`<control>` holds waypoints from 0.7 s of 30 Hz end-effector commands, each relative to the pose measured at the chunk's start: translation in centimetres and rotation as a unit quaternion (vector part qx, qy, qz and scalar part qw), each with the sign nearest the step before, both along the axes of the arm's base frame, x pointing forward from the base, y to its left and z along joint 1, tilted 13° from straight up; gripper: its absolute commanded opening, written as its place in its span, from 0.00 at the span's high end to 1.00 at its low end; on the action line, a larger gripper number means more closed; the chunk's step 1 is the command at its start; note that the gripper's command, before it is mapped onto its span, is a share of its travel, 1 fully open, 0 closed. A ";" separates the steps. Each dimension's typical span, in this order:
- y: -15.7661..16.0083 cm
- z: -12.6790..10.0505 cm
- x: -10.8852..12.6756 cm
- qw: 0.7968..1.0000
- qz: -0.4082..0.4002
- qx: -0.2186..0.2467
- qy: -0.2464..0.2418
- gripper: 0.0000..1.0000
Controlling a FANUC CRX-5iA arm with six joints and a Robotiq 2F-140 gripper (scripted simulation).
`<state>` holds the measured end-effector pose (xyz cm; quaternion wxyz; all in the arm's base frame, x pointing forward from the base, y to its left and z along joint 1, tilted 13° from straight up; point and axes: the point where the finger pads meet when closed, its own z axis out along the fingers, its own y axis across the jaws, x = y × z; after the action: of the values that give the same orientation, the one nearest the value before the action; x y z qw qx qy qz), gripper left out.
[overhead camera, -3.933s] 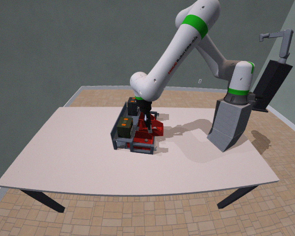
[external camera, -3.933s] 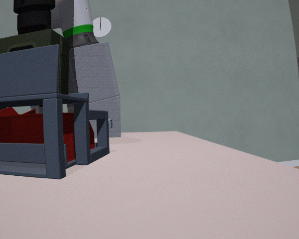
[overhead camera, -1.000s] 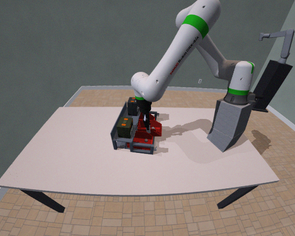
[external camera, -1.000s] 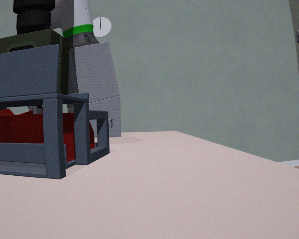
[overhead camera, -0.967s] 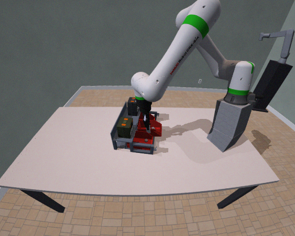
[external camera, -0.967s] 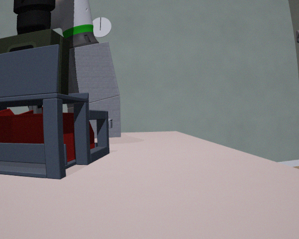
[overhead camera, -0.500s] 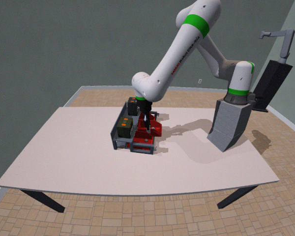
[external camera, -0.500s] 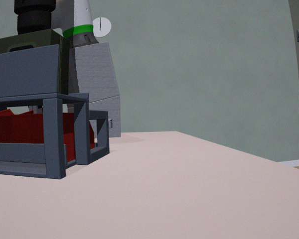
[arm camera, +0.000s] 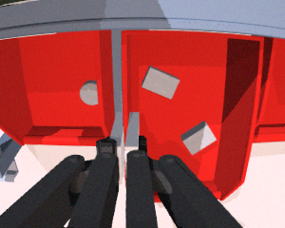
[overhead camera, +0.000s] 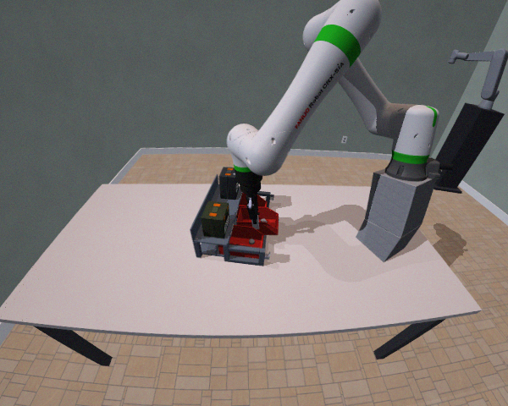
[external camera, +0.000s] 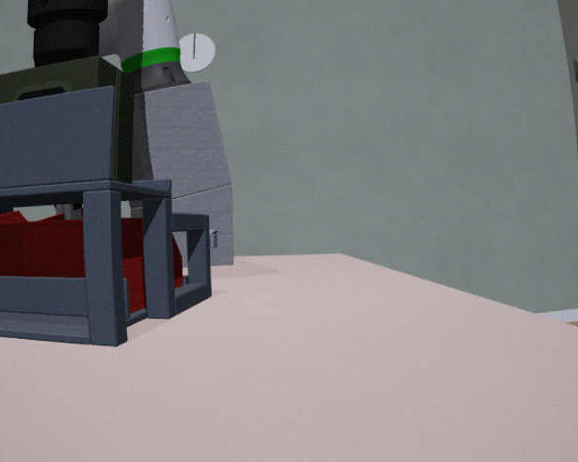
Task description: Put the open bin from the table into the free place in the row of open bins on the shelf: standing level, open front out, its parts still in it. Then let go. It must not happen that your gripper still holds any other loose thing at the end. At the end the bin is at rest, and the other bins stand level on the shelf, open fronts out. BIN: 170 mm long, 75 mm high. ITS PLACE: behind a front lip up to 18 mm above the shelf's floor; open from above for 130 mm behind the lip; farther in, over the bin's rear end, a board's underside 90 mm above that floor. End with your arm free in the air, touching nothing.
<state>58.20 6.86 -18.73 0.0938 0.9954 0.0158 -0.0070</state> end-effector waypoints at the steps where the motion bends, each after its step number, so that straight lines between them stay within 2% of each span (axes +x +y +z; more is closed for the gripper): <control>1: 0.0 0.0 0.0 1.000 0.000 0.000 0.000 1.00; 17: 0.0 0.0 0.0 1.000 0.000 0.000 0.000 1.00; 18: 0.0 0.0 0.0 1.000 0.000 0.000 0.000 0.94; 21: 0.0 0.0 0.0 1.000 0.000 0.000 0.000 0.94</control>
<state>58.20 6.86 -18.72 0.0938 0.9954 0.0158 -0.0070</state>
